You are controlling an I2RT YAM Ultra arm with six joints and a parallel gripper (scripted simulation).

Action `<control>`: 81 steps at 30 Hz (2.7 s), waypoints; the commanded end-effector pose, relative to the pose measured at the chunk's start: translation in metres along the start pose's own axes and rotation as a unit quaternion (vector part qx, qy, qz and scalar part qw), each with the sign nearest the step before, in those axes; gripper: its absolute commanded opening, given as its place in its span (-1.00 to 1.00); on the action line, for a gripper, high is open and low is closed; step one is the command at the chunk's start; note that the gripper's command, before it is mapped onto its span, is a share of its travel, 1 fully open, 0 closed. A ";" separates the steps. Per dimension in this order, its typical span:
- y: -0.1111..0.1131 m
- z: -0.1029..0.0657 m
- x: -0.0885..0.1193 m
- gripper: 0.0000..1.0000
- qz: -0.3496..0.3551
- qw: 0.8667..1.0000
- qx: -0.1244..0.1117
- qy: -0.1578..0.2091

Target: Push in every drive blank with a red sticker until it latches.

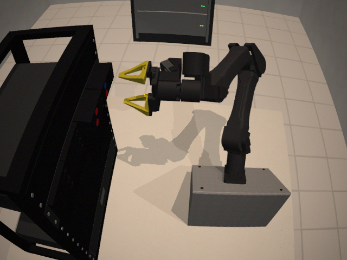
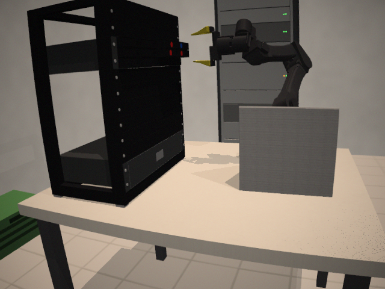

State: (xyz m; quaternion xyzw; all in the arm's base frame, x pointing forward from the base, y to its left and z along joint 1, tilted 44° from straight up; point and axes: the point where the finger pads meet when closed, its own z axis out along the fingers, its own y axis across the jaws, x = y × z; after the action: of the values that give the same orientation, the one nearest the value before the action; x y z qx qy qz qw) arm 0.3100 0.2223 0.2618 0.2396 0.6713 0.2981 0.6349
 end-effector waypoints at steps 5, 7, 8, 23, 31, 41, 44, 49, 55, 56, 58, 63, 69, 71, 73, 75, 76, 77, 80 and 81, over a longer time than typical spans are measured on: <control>0.025 -0.002 -0.013 1.00 0.025 0.999 -0.027 -0.003; 0.025 -0.002 -0.013 1.00 0.025 0.999 -0.027 -0.003; 0.025 -0.002 -0.013 1.00 0.025 0.999 -0.027 -0.003; 0.025 -0.002 -0.013 1.00 0.025 0.999 -0.027 -0.003; 0.025 -0.002 -0.013 1.00 0.025 0.999 -0.027 -0.003; 0.025 -0.002 -0.013 -1.00 0.025 0.999 -0.027 -0.003; 0.025 -0.002 -0.013 -1.00 0.025 0.999 -0.027 -0.003; 0.025 -0.002 -0.013 -1.00 0.025 0.999 -0.027 -0.003; 0.025 -0.002 -0.013 -1.00 0.025 0.999 -0.027 -0.003; 0.025 -0.002 -0.013 -1.00 0.025 0.999 -0.027 -0.003; 0.025 -0.002 -0.013 -1.00 0.025 0.999 -0.027 -0.003; 0.025 -0.002 -0.013 -1.00 0.025 0.999 -0.027 -0.003; 0.025 -0.002 -0.013 -1.00 0.025 0.999 -0.027 -0.003; 0.025 -0.002 -0.013 -1.00 0.025 0.999 -0.027 -0.003; 0.025 -0.002 -0.013 -1.00 0.025 0.999 -0.027 -0.003; 0.025 -0.002 -0.013 -1.00 0.025 0.999 -0.027 -0.003; 0.025 -0.002 -0.013 -1.00 0.025 0.999 -0.027 -0.003; 0.025 -0.002 -0.013 -1.00 0.025 0.999 -0.027 -0.003; 0.025 -0.002 -0.013 -1.00 0.025 0.999 -0.027 -0.003; 0.025 -0.002 -0.013 -1.00 0.025 0.999 -0.027 -0.003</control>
State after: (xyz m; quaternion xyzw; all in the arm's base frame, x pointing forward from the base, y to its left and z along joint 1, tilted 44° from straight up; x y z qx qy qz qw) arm 0.3100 0.2223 0.2618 0.2396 0.6713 0.2981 0.6349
